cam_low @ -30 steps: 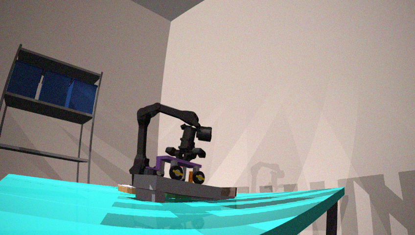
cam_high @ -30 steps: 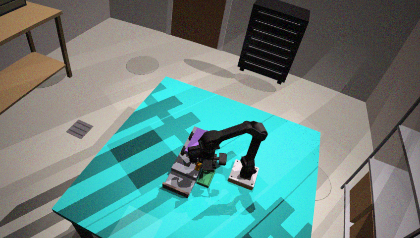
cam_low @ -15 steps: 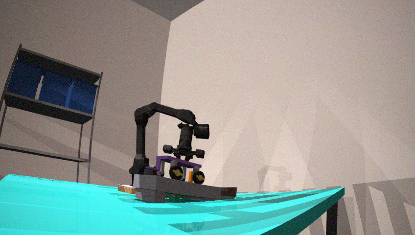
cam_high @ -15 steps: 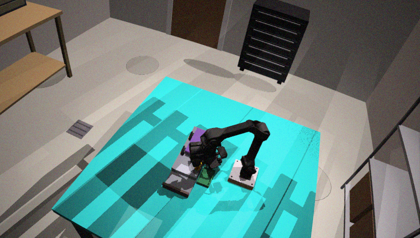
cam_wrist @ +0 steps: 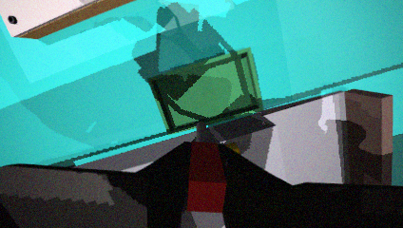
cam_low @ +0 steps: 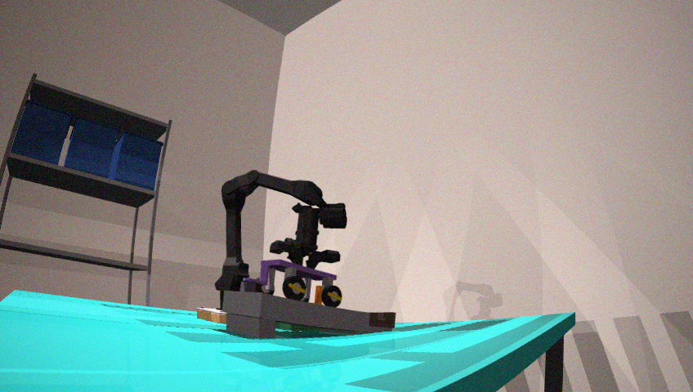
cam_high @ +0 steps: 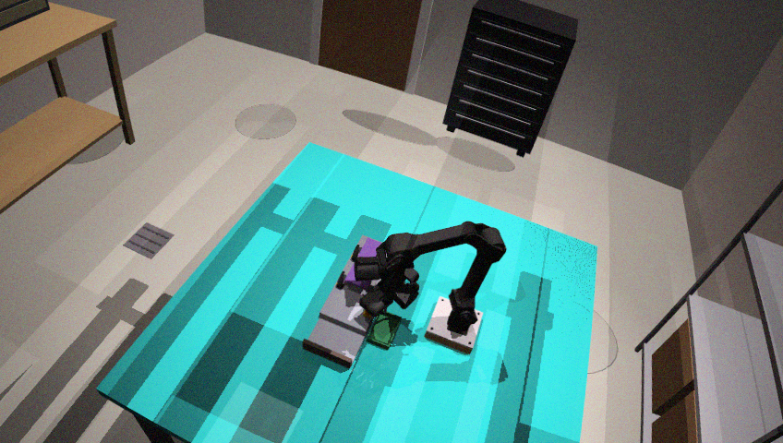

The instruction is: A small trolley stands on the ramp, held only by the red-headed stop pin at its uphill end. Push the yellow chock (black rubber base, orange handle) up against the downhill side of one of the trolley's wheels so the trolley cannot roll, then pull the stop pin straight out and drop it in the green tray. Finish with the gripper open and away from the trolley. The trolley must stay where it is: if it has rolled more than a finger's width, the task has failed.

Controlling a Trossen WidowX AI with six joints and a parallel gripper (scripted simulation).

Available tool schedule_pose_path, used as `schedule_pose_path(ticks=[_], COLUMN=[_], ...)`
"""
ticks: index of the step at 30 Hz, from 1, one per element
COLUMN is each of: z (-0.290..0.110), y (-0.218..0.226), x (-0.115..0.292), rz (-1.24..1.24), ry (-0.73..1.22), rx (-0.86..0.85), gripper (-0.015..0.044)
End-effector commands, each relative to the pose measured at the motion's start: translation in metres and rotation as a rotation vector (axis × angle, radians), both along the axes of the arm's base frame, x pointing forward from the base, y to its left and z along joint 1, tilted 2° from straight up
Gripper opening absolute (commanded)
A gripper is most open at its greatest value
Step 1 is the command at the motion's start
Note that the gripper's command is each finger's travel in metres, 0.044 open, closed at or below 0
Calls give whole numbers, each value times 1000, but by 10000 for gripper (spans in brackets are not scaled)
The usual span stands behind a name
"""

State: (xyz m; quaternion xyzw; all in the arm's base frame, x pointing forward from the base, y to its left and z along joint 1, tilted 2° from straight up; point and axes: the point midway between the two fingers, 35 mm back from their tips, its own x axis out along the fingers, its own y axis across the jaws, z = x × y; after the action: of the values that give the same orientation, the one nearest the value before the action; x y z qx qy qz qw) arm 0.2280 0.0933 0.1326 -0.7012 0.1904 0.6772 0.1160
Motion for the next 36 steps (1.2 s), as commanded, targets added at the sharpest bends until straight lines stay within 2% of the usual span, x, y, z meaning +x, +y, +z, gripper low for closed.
schedule_pose_path(ticks=[1, 10, 29, 36], z=[4, 4, -16, -32], y=[0, -2, -1, 1], x=[0, 0, -11, -11], rz=[119, 372, 381, 383], ry=[-2, 11, 14, -10], rx=[32, 73, 78, 186], gripper=[0, 0, 0, 0])
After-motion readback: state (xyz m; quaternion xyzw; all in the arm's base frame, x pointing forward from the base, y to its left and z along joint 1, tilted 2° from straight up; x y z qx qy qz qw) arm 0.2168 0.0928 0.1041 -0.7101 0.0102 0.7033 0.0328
